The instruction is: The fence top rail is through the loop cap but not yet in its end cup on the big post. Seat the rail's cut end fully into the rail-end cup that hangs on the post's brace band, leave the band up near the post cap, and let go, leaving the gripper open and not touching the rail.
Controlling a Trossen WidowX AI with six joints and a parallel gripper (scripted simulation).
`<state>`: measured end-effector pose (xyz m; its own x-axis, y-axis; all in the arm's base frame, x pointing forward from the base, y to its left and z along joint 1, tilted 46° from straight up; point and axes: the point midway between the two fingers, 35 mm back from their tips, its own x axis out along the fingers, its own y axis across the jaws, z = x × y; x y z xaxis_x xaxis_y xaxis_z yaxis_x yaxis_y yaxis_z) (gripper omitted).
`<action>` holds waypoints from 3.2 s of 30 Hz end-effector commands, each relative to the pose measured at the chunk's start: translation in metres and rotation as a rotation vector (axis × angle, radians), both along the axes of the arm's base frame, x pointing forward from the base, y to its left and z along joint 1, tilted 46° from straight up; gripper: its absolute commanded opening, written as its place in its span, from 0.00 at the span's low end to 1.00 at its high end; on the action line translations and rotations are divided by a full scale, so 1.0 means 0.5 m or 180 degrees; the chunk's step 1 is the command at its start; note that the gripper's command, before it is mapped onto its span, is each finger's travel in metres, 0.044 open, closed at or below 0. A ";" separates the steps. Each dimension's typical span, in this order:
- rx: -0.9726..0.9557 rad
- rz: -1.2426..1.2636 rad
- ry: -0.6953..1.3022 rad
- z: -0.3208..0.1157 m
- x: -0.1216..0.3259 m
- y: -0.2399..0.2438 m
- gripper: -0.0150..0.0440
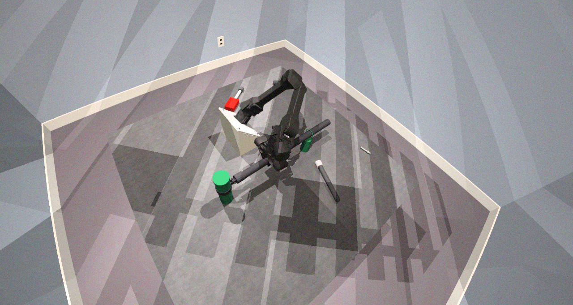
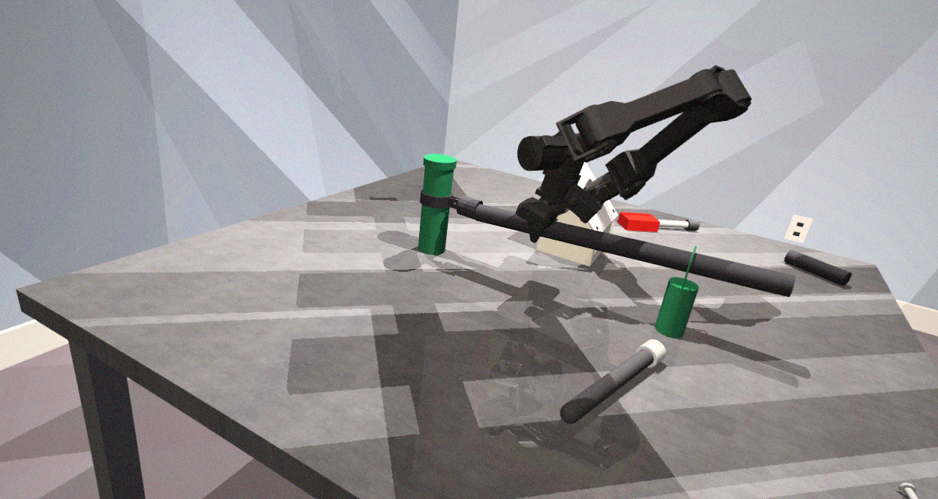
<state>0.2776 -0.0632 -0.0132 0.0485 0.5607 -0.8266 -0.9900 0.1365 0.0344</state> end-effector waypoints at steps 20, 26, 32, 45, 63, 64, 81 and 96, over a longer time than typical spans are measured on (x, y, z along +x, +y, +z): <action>-0.0099 -0.0061 -0.0035 -0.012 0.002 -0.040 0.25; -0.0099 -0.0061 -0.0035 -0.017 0.000 -0.042 0.25; -0.0100 -0.0061 -0.0035 -0.023 -0.003 -0.045 0.25; -0.0101 -0.0061 -0.0035 -0.033 -0.006 -0.052 0.25; -0.0102 -0.0061 -0.0035 -0.046 -0.008 -0.066 0.25; -0.0051 -0.0049 -0.0028 -0.042 -0.006 -0.051 0.25; -0.0051 -0.0049 -0.0028 -0.042 -0.006 -0.051 0.65; -0.0049 -0.0049 -0.0025 0.071 -0.008 -0.056 1.00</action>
